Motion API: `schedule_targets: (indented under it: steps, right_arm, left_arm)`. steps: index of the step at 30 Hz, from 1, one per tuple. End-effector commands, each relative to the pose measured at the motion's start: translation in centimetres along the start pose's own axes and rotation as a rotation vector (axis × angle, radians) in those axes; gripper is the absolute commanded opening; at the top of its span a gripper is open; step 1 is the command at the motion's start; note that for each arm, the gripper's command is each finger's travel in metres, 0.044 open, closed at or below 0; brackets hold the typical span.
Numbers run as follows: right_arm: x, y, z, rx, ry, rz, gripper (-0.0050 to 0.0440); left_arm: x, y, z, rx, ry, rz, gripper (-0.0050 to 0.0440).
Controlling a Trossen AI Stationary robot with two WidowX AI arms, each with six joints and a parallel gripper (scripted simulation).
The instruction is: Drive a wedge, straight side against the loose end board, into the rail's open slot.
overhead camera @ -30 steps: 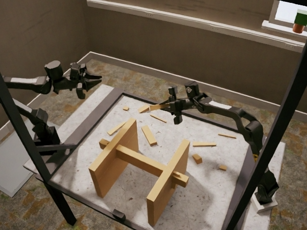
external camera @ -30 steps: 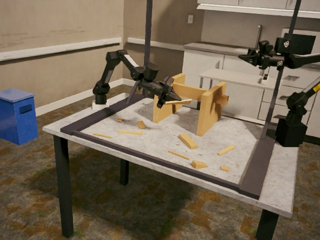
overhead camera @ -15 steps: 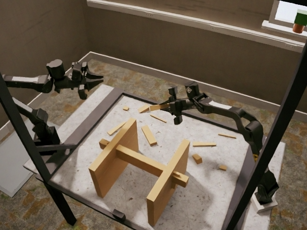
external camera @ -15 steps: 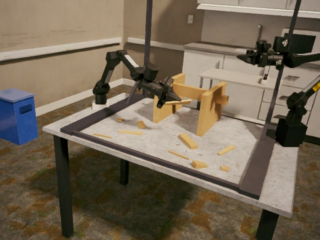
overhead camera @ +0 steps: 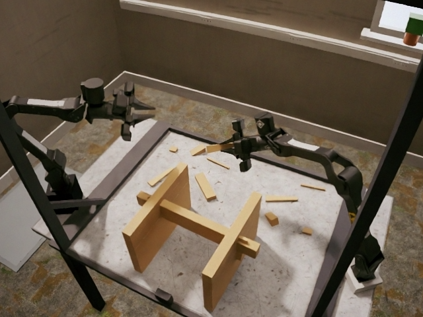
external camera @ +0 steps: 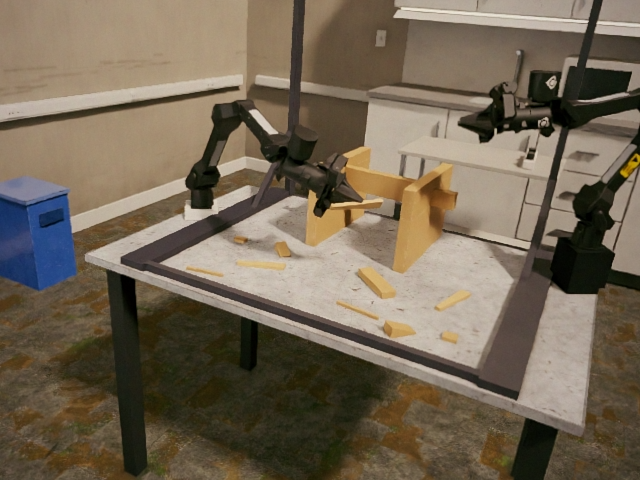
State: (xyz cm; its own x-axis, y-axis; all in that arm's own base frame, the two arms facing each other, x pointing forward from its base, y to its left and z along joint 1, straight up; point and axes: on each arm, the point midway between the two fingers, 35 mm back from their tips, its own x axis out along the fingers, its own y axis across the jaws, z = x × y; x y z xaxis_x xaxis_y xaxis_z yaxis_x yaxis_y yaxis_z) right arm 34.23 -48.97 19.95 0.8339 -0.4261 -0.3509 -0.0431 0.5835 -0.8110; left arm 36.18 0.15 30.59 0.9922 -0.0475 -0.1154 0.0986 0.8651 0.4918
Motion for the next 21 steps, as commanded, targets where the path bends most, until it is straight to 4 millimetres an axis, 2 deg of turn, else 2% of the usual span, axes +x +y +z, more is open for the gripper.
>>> schedule_targets:
  steps: [1,6,8,21]
  right_arm:
    - [-1.2,-1.8,1.2,-0.027,-0.011,-0.037,0.001]
    - [-1.2,-1.8,1.2,-0.027,-0.011,-0.037,0.001]
    - [-1.2,-1.8,1.2,-0.027,-0.011,-0.037,0.001]
    - [-1.2,-1.8,1.2,-0.027,-0.011,-0.037,0.001]
  left_arm:
    - [1.5,0.5,0.3,0.167,0.029,-0.039,0.01]
    - [3.1,0.4,-0.4,0.327,0.056,-0.088,0.01]
    - [3.1,0.4,-0.4,0.327,0.056,-0.088,0.01]
    - [6.9,0.1,-2.5,0.726,0.085,-0.233,0.01]
